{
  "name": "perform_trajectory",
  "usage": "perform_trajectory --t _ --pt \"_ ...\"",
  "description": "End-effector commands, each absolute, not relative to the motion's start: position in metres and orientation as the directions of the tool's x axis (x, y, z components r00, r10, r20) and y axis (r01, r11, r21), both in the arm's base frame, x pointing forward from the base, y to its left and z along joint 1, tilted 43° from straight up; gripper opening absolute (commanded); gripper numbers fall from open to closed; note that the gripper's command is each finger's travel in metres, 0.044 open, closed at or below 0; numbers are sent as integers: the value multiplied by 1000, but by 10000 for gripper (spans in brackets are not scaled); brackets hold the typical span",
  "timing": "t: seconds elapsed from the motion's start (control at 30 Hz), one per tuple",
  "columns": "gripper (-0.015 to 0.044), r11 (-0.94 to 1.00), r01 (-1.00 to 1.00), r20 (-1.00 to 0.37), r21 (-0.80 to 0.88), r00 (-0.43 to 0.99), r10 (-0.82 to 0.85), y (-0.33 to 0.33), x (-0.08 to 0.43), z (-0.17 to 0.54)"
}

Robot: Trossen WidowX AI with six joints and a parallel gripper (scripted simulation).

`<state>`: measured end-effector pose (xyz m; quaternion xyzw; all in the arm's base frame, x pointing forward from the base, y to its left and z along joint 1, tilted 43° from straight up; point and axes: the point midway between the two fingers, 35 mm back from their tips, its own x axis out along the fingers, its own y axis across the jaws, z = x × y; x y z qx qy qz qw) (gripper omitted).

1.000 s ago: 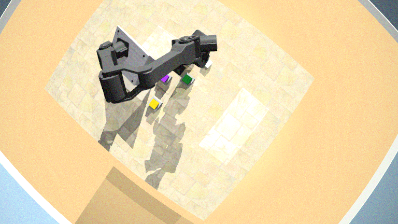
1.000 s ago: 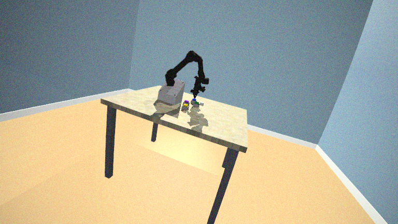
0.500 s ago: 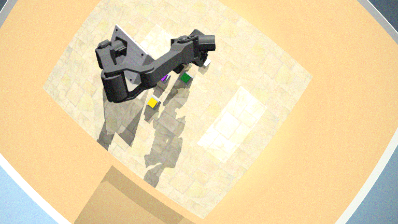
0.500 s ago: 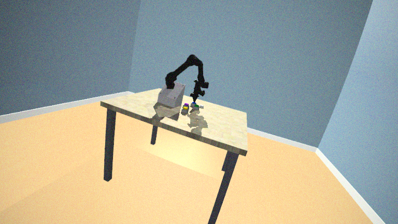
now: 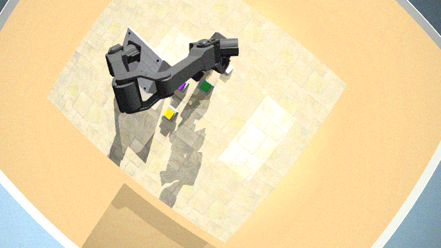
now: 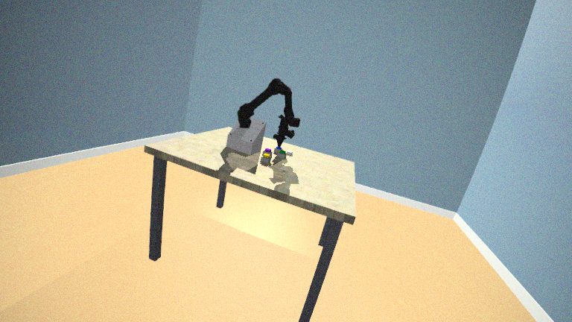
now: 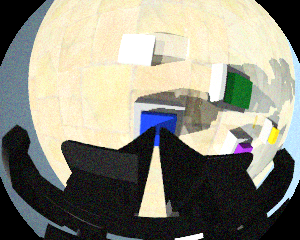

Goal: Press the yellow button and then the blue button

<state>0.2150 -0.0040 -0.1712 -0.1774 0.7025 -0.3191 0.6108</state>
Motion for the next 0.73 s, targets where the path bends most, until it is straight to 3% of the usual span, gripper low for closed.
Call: perform_trajectory --t 0.0,0.2,0.67,0.7 --pt "20 734 139 -746 -664 -190 -638 10 219 -156" --pt "20 734 137 -745 -665 -191 -639 16 220 -149" --pt "387 738 139 -750 -660 -189 -634 97 265 -144" --pt "387 738 139 -750 -660 -189 -634 97 265 -144"
